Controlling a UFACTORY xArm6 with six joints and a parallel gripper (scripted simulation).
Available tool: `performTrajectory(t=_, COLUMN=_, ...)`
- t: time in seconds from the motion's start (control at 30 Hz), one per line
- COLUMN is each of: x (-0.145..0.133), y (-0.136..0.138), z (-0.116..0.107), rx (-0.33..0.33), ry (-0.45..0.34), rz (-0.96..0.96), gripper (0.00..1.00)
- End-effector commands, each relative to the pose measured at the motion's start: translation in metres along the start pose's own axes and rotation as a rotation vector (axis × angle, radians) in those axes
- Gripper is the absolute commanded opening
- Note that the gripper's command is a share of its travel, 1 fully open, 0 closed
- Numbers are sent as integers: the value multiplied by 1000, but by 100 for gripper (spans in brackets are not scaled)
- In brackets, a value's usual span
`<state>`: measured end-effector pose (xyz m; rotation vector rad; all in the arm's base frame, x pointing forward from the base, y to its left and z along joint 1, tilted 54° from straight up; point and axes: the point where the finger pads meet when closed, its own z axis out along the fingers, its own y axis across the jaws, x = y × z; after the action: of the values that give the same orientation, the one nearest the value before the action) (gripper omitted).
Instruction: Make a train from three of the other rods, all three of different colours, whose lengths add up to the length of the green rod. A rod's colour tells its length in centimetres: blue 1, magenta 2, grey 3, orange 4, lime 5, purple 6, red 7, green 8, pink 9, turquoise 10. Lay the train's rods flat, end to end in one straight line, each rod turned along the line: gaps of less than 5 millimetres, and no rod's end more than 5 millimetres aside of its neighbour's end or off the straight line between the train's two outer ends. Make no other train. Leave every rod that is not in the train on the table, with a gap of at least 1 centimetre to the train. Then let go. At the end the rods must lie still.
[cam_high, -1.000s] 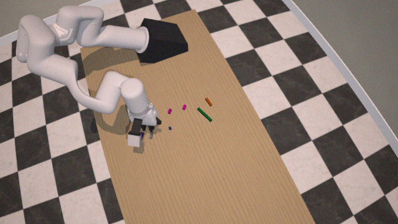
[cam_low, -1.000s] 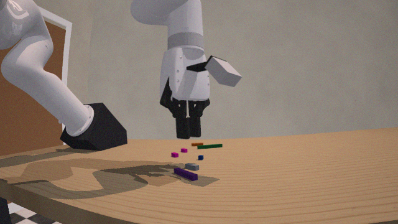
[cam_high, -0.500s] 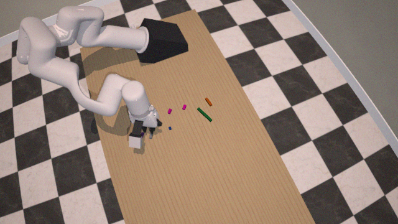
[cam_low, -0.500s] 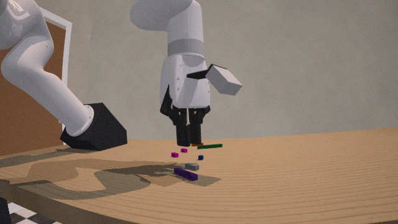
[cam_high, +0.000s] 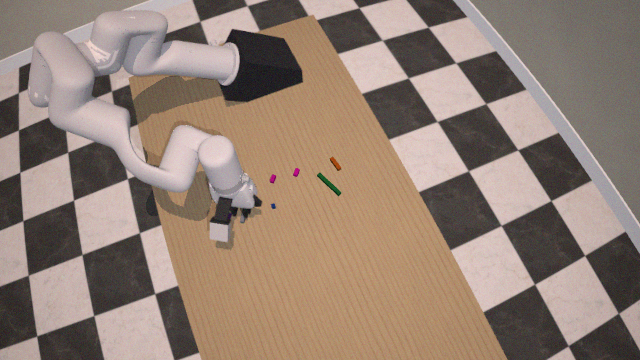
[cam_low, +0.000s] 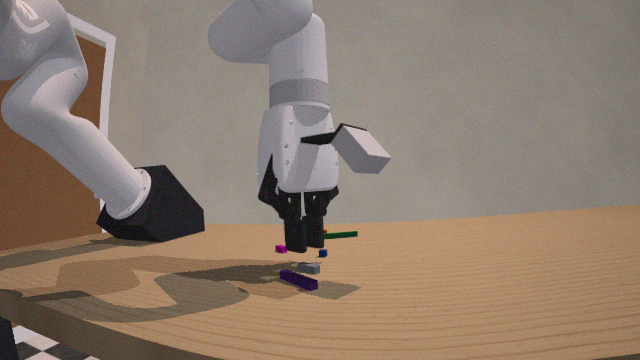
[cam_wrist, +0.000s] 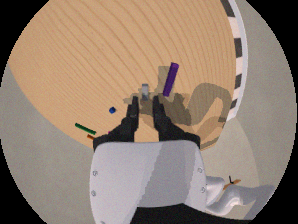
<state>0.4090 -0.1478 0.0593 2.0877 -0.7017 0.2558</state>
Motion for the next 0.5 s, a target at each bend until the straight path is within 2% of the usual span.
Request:
performTrajectory(t=0.0, x=1, y=-1, z=4, rx=2, ry=2, rz=1, gripper=24)
performTrajectory(t=0.47, x=1, y=-1, z=13, rx=2, ry=2, rz=1, gripper=24)
